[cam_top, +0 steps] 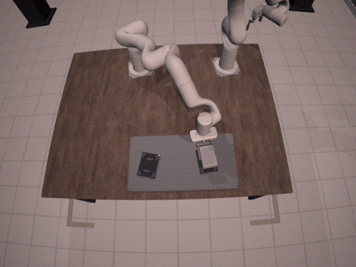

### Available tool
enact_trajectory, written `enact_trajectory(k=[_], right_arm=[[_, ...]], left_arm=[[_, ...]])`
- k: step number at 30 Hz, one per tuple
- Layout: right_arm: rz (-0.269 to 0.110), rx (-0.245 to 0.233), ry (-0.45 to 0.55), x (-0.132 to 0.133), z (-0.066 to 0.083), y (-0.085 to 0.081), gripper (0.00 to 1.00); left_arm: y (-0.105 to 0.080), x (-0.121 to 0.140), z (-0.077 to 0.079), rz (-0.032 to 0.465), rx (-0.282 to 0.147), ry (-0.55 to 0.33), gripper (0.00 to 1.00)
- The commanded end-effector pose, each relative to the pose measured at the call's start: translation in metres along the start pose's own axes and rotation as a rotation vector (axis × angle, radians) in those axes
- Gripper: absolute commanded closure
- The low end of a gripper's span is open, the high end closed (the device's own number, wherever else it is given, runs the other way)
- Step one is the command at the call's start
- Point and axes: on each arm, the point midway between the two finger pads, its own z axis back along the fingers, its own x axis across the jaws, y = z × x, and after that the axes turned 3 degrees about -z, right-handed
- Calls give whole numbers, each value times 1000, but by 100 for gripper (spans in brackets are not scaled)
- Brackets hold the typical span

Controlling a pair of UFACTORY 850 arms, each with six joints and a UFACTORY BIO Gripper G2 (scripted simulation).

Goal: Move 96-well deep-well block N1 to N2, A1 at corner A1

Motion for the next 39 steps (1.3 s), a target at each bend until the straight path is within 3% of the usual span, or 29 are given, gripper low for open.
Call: enact_trajectory(k=[1, 12, 25, 31, 33, 39], right_arm=[[-1, -2, 0, 1, 0, -8, 100], [-1, -2, 0, 2, 0, -26, 100], [-1, -2, 0, 2, 0, -26, 100], [-1, -12, 200, -18, 2, -27, 100], [-1, -12, 200, -18, 2, -27, 100], [-2, -21, 356, -38, 3, -28, 100]], left_arm=[[0, 1, 0, 0, 0, -1, 0], [0, 1, 0, 0, 0, -1, 0], [0, 1, 0, 0, 0, -1, 0], [0, 1, 0, 0, 0, -1, 0], [0, 1, 0, 0, 0, -1, 0], [0, 1, 0, 0, 0, -1, 0]])
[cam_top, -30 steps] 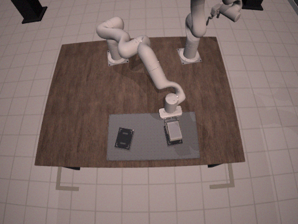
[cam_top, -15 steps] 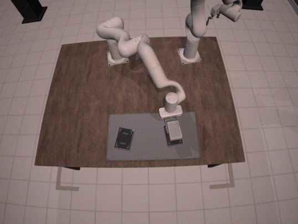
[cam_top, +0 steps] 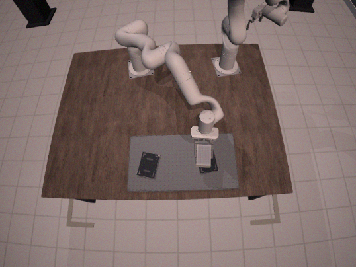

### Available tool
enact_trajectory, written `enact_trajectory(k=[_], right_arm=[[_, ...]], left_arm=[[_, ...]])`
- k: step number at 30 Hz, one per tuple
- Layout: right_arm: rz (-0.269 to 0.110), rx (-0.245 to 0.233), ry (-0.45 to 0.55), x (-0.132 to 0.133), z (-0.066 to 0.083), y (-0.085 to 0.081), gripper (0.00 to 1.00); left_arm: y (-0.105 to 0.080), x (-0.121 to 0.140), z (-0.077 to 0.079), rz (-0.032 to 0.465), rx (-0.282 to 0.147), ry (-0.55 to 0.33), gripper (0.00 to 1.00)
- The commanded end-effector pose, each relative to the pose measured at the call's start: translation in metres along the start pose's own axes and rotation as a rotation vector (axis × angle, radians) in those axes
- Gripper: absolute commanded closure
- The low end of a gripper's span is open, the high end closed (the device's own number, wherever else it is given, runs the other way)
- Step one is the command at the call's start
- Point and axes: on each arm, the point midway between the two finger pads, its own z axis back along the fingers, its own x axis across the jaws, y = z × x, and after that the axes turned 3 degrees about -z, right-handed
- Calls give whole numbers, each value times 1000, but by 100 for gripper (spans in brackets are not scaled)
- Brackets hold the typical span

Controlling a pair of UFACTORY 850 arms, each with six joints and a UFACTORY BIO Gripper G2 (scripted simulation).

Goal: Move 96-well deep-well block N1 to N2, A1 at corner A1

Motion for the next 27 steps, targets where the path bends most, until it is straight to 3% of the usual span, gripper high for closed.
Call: enact_trajectory(k=[1, 27], right_arm=[[6, -11, 112, -17, -4, -3, 100], [6, -11, 112, -93, -16, -8, 100]], left_arm=[[0, 1, 0, 0, 0, -1, 0], [0, 1, 0, 0, 0, -1, 0]])
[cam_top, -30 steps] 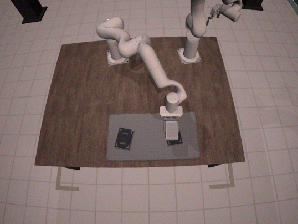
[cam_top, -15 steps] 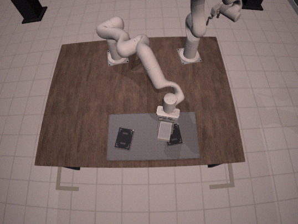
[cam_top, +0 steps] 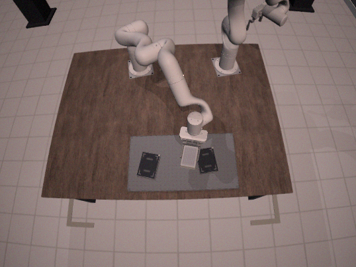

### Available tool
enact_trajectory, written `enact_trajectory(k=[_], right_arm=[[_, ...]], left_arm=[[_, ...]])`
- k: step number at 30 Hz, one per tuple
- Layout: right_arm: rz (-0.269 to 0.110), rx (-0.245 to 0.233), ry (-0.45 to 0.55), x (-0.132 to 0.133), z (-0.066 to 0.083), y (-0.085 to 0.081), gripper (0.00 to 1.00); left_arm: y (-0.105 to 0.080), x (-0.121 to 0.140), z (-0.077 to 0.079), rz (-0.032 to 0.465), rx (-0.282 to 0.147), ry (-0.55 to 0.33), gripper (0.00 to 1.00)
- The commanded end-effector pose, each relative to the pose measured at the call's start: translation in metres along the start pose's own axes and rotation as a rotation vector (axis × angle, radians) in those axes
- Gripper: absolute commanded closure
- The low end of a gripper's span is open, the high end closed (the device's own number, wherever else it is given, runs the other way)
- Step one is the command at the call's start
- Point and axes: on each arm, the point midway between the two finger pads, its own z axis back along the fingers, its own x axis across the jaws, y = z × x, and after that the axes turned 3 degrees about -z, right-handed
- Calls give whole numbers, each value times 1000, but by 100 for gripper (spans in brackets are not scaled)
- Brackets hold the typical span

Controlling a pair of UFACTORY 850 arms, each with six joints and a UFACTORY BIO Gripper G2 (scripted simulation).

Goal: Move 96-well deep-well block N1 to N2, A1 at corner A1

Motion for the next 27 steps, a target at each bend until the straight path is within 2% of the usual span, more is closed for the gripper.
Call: enact_trajectory(k=[1, 27], right_arm=[[-4, -3, -2, -10, -3, -3, 100], [-3, -3, -2, -88, -25, -6, 100]], left_arm=[[0, 1, 0, 0, 0, -1, 0], [0, 1, 0, 0, 0, -1, 0]])
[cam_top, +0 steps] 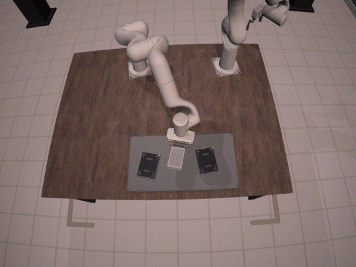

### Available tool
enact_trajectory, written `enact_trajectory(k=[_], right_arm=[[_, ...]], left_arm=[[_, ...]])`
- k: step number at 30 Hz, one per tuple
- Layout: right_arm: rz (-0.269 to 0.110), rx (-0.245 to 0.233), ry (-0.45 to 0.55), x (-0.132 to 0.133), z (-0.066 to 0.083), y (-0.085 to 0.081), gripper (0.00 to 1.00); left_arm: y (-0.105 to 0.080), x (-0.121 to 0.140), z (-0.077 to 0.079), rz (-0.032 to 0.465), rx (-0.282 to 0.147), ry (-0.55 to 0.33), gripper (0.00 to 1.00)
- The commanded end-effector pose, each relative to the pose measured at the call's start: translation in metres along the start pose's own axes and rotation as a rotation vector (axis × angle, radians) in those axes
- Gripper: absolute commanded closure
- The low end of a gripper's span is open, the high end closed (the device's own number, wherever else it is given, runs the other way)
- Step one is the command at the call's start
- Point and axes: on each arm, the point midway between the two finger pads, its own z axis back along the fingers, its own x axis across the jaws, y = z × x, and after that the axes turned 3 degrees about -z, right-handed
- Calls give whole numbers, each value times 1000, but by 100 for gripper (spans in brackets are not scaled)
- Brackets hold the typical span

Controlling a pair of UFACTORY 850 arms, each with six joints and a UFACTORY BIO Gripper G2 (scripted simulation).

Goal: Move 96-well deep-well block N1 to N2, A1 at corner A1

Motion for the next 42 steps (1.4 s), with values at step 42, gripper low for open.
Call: enact_trajectory(k=[42], right_arm=[[-2, -2, -1, -129, -36, -8, 100]], left_arm=[[0, 1, 0, 0, 0, -1, 0]])
